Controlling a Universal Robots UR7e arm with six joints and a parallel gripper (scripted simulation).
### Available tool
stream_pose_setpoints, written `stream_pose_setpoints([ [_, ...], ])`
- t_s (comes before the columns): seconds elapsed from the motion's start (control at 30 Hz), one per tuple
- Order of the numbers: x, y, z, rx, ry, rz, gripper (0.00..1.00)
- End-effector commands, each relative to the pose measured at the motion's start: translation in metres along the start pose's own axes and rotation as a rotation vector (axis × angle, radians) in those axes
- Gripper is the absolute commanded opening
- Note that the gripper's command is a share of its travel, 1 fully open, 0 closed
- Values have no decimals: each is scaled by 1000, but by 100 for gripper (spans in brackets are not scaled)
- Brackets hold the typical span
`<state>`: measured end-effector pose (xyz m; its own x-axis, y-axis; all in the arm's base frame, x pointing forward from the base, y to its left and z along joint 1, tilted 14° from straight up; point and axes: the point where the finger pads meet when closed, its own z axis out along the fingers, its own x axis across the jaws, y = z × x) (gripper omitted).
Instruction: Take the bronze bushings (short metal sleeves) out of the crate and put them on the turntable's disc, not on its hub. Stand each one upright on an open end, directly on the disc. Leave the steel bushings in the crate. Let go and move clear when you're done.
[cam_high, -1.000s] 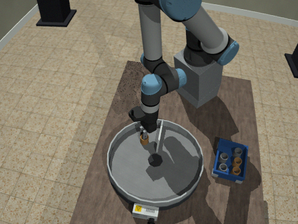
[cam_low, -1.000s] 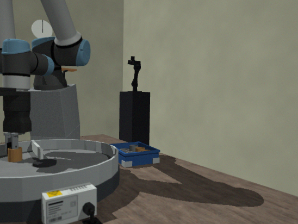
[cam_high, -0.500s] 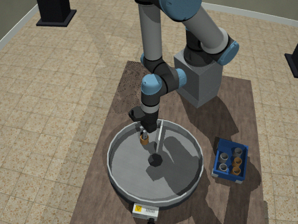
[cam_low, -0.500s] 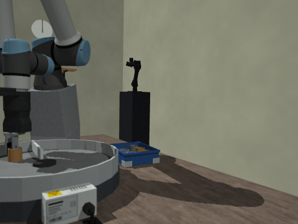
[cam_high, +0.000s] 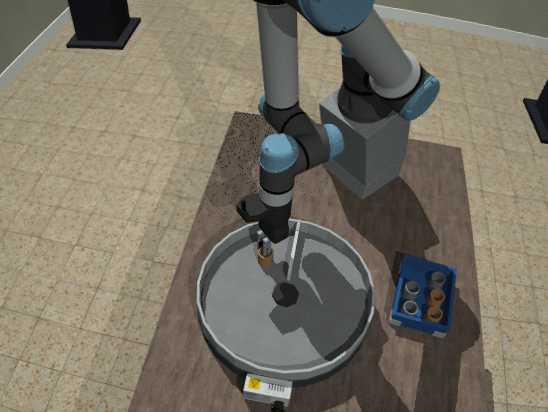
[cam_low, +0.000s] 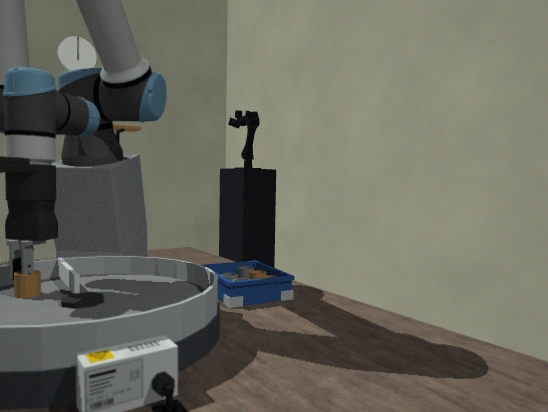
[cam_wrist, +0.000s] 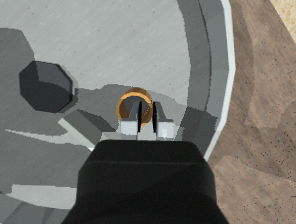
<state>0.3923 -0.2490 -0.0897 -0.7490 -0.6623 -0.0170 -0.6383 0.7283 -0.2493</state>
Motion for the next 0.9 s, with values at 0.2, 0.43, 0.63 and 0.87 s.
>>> stream_pose_setpoints([
  [0.2,0,0,-31,1,0,0,38],
  [0.43,0,0,-40,1,0,0,38],
  [0.63,0,0,-40,1,0,0,38],
  [0.87,0,0,-40,1,0,0,38],
])
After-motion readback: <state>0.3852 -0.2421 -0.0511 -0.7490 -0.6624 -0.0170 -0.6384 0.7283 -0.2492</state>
